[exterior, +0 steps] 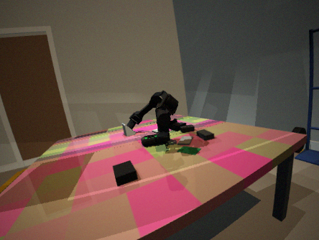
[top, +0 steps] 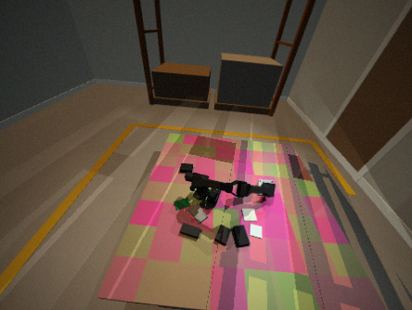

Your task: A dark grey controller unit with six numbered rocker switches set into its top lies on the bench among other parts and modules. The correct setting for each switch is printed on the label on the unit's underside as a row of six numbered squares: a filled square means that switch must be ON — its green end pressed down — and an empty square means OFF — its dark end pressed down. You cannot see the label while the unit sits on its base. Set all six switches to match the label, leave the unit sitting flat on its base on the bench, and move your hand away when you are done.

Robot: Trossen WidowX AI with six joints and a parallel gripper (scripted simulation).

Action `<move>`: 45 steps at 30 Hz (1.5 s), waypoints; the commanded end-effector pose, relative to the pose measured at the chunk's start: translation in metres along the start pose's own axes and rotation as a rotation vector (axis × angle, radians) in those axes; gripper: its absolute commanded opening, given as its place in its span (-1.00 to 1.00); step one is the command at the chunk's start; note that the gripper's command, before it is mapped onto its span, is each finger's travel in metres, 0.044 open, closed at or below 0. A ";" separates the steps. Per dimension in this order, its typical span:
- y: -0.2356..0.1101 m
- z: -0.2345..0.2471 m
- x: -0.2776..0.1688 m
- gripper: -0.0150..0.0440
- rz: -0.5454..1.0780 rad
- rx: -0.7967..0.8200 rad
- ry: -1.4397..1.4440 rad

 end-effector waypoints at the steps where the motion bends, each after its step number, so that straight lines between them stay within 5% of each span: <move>1: 0.001 0.001 0.000 -0.49 -0.004 0.006 0.003; 45: 0.008 0.030 -0.006 -0.49 0.011 0.064 0.003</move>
Point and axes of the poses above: the point midway between the two fingers, 35 mm back from their tips, its own y axis out along the fingers, its own z axis across the jaws, x = y × z, the point moved 6 cm from there along -y, back along the fingers, and after that the axes turned 1 degree about -y, right-handed, at the moved point
